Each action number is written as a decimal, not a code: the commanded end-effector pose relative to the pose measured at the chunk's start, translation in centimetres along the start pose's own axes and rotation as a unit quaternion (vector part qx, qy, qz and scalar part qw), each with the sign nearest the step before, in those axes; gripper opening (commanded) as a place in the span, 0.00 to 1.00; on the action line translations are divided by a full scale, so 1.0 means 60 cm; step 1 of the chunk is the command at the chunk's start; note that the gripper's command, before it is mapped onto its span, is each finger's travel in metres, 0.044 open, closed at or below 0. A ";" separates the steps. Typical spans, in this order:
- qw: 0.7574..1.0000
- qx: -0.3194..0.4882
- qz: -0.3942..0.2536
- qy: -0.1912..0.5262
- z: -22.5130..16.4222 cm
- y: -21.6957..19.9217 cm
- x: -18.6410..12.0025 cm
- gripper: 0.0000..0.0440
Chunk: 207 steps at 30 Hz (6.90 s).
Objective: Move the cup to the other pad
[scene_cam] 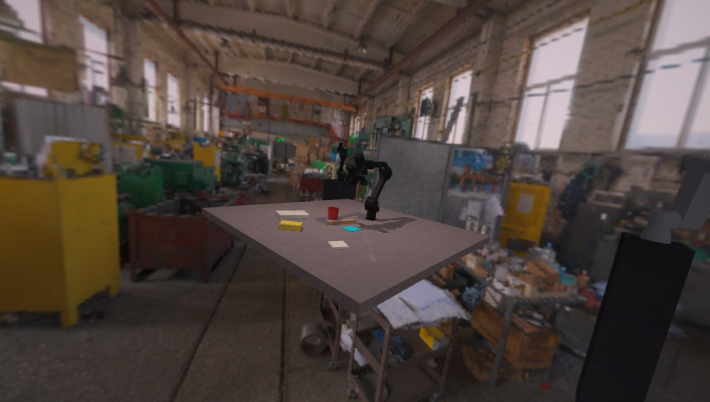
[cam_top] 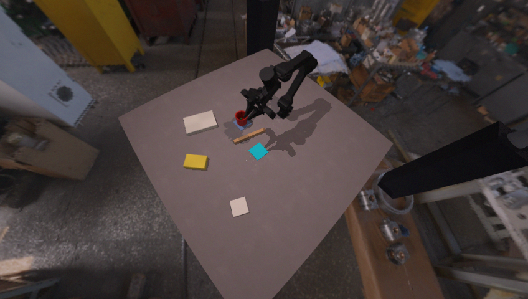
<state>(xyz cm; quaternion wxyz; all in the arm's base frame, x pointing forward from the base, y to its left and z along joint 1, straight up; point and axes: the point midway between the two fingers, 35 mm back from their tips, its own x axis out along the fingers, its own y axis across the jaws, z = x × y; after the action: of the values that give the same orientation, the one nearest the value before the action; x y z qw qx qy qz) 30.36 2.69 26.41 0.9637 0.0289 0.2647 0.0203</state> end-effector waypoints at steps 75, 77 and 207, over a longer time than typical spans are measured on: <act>0.856 -0.119 -0.023 0.503 -0.203 -0.147 0.024 0.40; 0.853 -0.122 -0.021 0.507 -0.210 -0.152 0.027 0.41; 0.776 -0.450 0.170 0.408 -0.303 0.137 0.158 0.01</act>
<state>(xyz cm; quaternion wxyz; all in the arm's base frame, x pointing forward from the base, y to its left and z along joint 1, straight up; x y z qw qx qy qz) 29.23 12.19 7.32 0.6493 -0.3740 0.5811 0.3176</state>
